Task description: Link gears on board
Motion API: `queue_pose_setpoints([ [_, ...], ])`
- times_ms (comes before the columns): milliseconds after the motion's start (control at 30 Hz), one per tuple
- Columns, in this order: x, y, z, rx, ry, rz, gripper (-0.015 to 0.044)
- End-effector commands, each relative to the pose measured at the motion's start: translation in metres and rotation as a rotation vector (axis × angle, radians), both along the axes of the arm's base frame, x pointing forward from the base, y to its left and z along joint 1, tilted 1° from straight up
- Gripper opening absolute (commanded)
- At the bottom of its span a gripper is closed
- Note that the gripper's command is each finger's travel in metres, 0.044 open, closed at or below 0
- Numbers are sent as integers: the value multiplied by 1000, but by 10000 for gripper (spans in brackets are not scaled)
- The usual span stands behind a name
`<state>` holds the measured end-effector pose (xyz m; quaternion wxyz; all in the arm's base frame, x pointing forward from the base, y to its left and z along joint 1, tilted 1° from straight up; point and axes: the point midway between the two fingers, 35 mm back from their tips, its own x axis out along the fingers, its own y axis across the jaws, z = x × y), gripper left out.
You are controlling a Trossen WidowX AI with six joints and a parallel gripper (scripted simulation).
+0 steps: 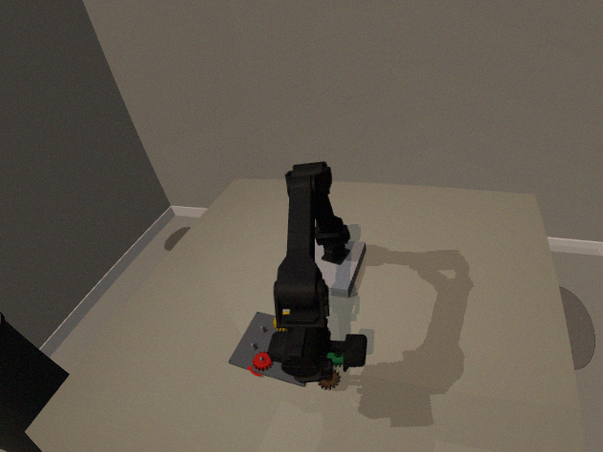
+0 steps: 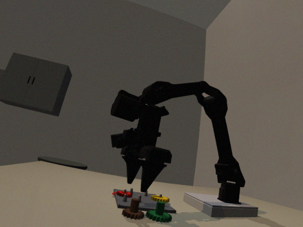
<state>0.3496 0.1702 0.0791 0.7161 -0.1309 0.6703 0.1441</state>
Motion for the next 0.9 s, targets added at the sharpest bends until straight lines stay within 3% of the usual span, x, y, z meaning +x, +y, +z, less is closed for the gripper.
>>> queue_pose_setpoints([
  [0,-3,2,-1,-16,38,1,440],
  [867,-4,0,-41,-16,38,1,440],
])
